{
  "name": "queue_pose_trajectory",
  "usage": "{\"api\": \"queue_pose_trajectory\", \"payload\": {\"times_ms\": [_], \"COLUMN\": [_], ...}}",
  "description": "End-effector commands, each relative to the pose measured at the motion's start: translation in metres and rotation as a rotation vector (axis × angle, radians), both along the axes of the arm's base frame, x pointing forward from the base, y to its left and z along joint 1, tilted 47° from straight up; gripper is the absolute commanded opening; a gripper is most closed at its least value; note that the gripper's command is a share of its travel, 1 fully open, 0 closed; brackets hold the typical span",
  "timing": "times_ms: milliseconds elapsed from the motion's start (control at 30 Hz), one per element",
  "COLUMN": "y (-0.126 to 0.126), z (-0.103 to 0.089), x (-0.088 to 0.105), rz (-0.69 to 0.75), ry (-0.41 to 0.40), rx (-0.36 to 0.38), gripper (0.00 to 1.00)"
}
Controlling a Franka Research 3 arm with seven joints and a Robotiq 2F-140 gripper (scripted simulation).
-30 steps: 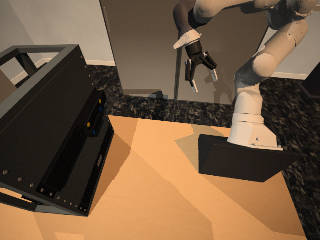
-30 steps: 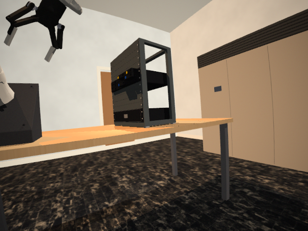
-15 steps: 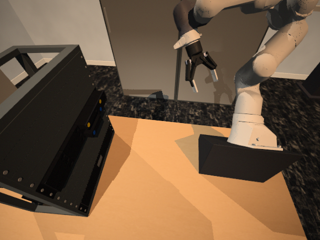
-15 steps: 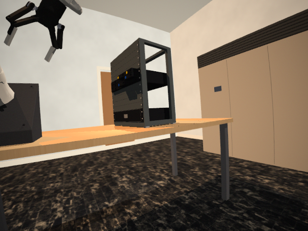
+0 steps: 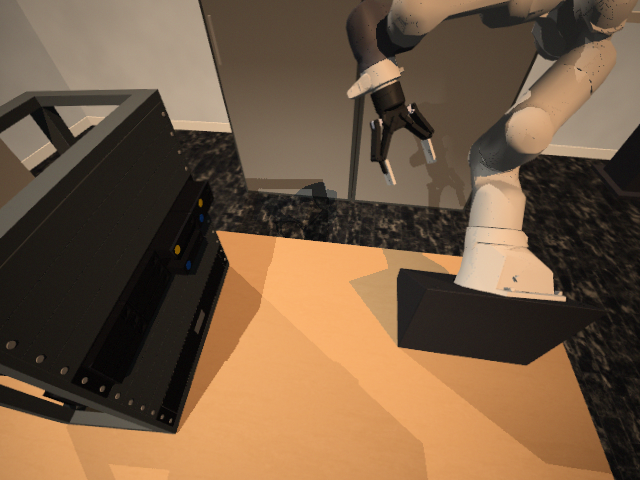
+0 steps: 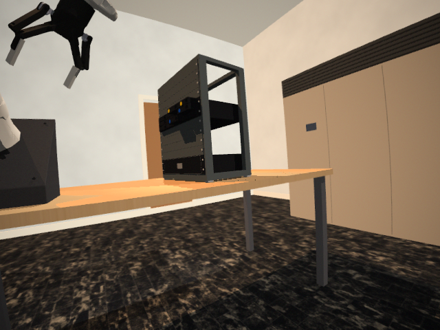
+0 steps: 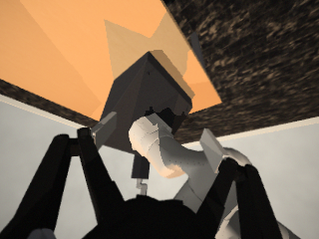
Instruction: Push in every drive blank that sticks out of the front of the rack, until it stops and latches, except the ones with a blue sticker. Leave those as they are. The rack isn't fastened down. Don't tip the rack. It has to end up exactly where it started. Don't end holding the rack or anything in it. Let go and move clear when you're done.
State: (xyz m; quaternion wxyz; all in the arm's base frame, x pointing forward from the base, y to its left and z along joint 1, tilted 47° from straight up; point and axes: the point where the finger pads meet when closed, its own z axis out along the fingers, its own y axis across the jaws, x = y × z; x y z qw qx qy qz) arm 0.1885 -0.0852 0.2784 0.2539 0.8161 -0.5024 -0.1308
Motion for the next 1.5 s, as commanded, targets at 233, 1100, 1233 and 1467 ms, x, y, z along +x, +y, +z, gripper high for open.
{"api": "queue_pose_trajectory", "payload": {"times_ms": [233,1100,1233,1467], "y": [0.0,-0.011,-0.016,-0.023], "z": [0.0,-0.012,-0.018,-0.027], "x": [0.0,0.007,0.011,0.018], "rz": [0.0,0.061,0.091,0.141], "ry": [0.0,0.039,0.057,0.084], "rx": [0.0,-0.045,-0.067,-0.103], "gripper": [1.0,1.0,1.0,1.0]}}
